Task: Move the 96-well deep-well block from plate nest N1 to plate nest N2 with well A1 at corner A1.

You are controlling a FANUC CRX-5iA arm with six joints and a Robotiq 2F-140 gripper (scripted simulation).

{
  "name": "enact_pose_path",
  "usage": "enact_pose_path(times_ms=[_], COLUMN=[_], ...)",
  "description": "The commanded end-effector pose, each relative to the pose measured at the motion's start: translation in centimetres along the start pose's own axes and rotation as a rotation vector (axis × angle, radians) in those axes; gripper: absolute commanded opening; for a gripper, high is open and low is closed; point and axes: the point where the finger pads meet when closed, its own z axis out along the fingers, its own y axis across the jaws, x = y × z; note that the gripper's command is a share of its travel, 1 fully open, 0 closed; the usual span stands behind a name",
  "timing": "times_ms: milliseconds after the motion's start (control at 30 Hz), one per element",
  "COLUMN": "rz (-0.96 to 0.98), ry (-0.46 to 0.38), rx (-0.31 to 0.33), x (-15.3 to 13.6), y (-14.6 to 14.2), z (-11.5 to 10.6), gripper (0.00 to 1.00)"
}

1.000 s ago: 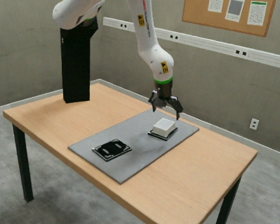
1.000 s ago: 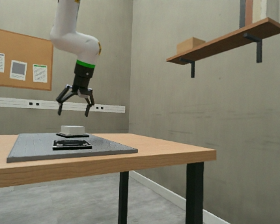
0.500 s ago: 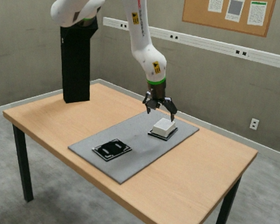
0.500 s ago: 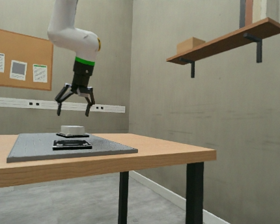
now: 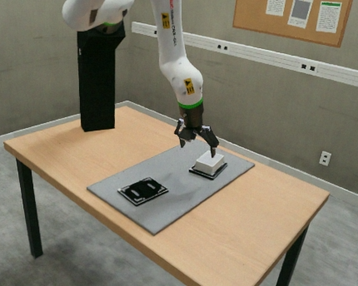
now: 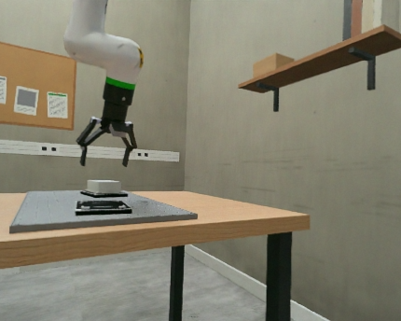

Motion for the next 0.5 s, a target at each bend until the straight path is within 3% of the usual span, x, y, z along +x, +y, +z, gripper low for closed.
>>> enact_pose_path(times_ms=[0,467], rz=[0.000,0.000], ry=[-0.012,-0.012], rx=[-0.014,-0.014], x=[1.1,2.8], y=[0.4,1.1], z=[-0.6,-1.4], gripper=[1.00,1.00])
